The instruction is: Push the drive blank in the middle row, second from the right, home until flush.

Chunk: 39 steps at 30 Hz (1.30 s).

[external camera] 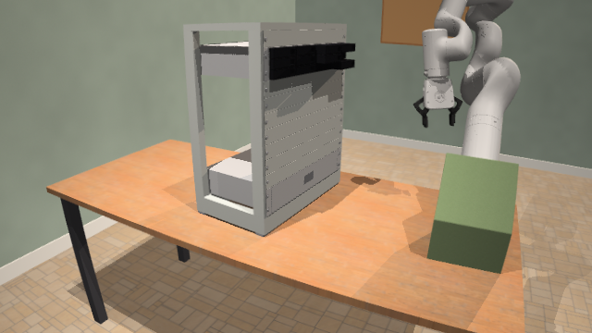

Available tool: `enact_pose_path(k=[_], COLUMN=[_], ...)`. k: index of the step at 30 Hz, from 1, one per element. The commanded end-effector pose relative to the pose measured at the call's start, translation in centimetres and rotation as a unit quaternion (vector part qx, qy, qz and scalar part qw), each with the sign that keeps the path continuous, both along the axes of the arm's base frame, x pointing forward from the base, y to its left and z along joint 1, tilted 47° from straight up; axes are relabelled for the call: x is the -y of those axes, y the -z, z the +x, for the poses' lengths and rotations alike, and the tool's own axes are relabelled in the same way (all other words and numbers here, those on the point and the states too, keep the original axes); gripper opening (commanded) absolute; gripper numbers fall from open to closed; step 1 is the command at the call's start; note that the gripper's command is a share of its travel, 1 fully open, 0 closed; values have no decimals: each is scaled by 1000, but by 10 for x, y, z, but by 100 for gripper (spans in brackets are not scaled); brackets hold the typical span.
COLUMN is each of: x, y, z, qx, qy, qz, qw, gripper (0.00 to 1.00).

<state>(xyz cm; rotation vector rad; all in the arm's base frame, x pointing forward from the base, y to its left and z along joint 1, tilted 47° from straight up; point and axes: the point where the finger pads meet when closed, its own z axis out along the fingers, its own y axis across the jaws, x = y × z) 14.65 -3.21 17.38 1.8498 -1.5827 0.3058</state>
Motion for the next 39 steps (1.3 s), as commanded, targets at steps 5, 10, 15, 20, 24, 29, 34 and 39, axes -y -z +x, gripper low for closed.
enact_pose_path(k=[5, 10, 15, 20, 24, 29, 34, 39], x=[-30, -50, -71, -99, -123, -140, -168, -195], y=[21, 33, 46, 61, 72, 80, 92, 102], z=[-4, -5, -6, -5, -2, 2, 10, 22], qx=[36, 59, 84, 118, 147, 169, 208, 248], qy=[54, 92, 134, 192, 242, 281, 347, 414], qz=[39, 63, 87, 116, 139, 156, 182, 206], qw=[997, 992, 984, 967, 949, 932, 896, 851], gripper=[100, 100, 100, 100, 100, 100, 100, 100])
